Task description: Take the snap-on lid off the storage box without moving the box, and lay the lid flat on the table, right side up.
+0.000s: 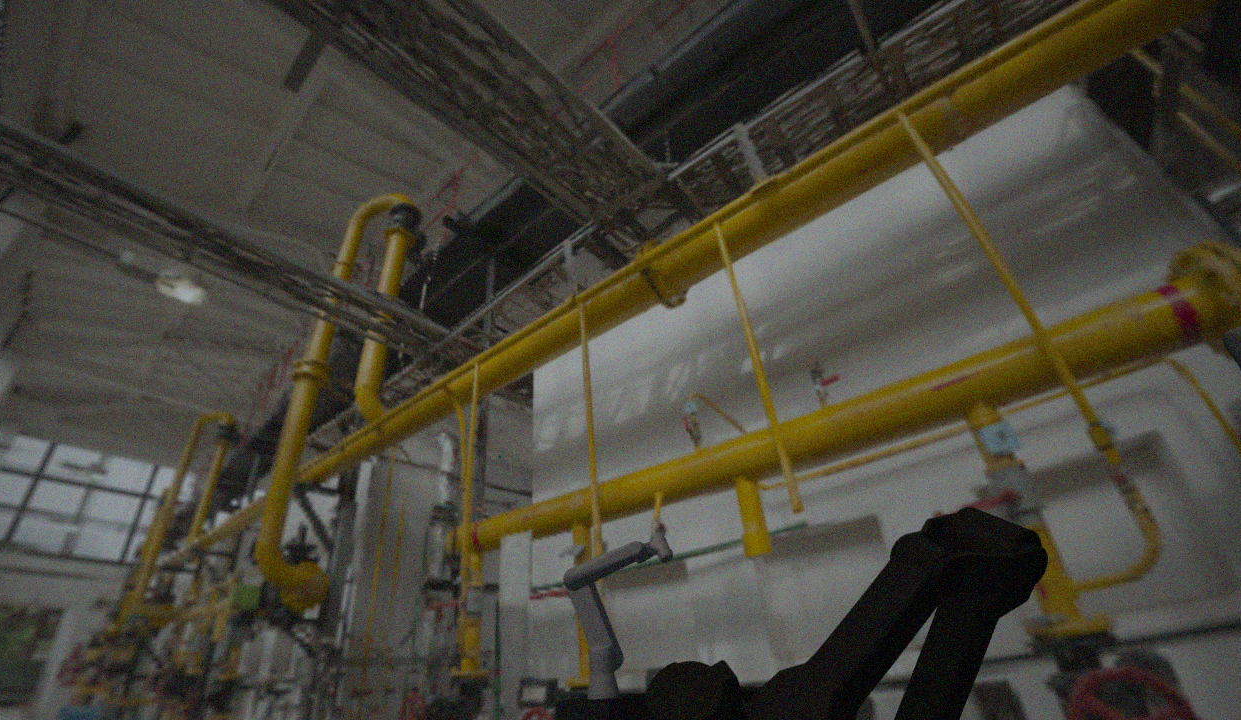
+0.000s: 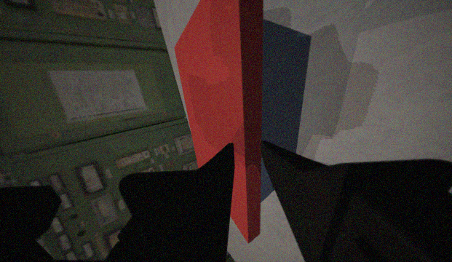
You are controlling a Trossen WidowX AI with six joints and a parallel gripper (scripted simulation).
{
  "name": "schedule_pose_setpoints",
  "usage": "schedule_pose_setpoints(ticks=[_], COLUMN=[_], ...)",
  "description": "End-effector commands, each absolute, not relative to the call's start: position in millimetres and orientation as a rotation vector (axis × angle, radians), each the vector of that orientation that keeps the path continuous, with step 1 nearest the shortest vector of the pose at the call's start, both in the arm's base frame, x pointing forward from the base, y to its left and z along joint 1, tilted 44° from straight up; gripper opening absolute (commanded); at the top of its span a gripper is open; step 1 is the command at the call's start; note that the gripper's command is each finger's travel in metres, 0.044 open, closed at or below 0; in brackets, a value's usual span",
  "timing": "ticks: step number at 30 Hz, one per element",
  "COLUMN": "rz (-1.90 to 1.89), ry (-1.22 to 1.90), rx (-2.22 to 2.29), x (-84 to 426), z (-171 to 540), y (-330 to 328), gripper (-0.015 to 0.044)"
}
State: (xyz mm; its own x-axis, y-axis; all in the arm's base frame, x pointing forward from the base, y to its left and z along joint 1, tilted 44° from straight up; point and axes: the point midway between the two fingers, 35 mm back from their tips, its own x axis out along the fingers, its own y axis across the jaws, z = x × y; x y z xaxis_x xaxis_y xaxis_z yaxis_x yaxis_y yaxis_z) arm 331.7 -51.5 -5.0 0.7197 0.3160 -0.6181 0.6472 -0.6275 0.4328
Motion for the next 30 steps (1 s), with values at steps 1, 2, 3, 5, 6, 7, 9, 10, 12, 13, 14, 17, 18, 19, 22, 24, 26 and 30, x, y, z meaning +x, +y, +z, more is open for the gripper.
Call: schedule_pose_setpoints(ticks=[1,2,3,5,6,7,9,10,12,13,14,17,18,19,22,24,26,30], rz=[-0.659,-0.659,-0.659,-0.659,-0.659,-0.659,-0.659,-0.659,-0.662,-0.663,-0.663,-0.664,-0.664,-0.664,-0.664,-0.664,-0.664,-0.664], ry=[0.724,0.724,0.724,0.724,0.724,0.724,0.724,0.724,0.726,0.726,0.726,0.725,0.725,0.725,0.725,0.725,0.725,0.725], rx=[2.267,2.267,2.267,2.267,2.267,2.267,2.267,2.267,2.266,2.266,2.266,2.266,2.266,2.266,2.266,2.266,2.266,2.266], x=[333,333,333,333,333,333,333,333,333,333,333,333,333,333,334,335,335,336], z=[-5,-5,-5,-5,-5,-5,-5,-5,-4,-3,-2,1,2,3,6,8,9,13], y=[-52,-52,-52,-52,-52,-52,-52,-52,-53,-54,-55,-57,-58,-59,-62,-64,-66,-70], gripper=[0.0000,0.0000,0.0000,0.0000,0.0000,0.0000,0.0000,0.0000,0.0000,0.0000,0.0000,0.0000,0.0000,0.0000,0.0000,0.0000,0.0000,0.0000])
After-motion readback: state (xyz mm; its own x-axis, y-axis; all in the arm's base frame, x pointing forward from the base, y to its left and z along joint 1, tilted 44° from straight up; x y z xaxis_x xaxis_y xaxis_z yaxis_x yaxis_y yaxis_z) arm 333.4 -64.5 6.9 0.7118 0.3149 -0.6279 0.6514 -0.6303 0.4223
